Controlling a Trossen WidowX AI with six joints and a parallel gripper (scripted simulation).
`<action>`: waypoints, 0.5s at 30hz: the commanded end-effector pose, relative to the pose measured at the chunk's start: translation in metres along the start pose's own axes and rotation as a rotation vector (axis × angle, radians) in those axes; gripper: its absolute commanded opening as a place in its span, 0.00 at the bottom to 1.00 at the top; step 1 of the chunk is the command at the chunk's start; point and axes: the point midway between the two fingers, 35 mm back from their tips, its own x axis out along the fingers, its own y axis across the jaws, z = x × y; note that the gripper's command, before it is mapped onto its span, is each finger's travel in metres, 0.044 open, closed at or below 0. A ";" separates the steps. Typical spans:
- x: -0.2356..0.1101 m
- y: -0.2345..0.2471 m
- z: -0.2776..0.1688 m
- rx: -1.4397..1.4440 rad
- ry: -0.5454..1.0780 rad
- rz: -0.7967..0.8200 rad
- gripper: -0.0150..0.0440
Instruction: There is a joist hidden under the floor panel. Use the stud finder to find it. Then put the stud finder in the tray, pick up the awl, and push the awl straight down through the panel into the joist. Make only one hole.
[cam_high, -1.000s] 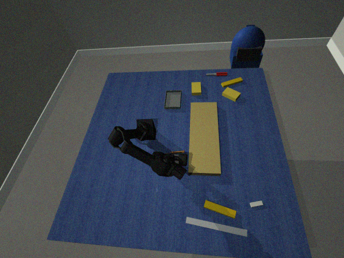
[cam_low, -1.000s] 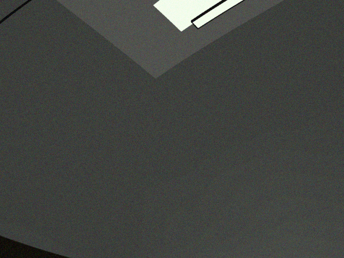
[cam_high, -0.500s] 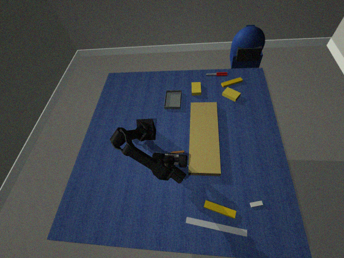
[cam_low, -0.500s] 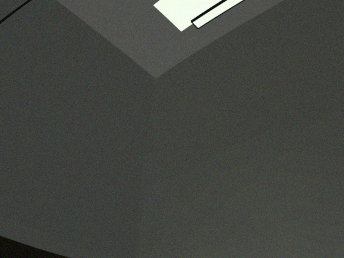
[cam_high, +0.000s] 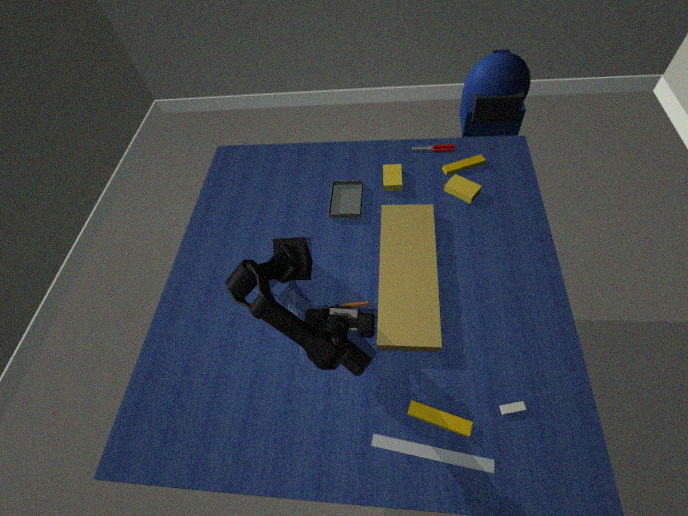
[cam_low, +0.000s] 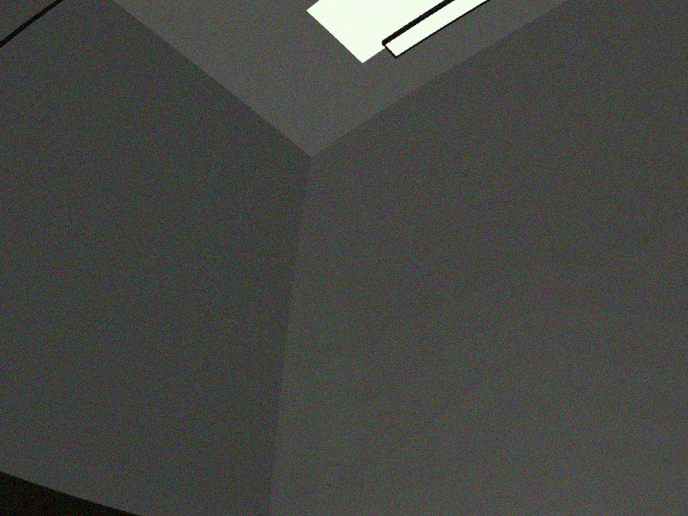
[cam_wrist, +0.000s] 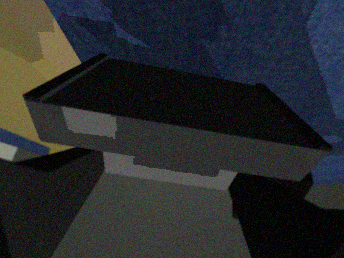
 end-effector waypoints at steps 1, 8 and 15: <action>-0.001 0.001 0.001 -0.003 0.036 0.007 0.25; -0.001 0.001 0.002 -0.004 0.074 0.004 0.25; -0.001 0.001 0.003 -0.006 0.127 0.003 0.25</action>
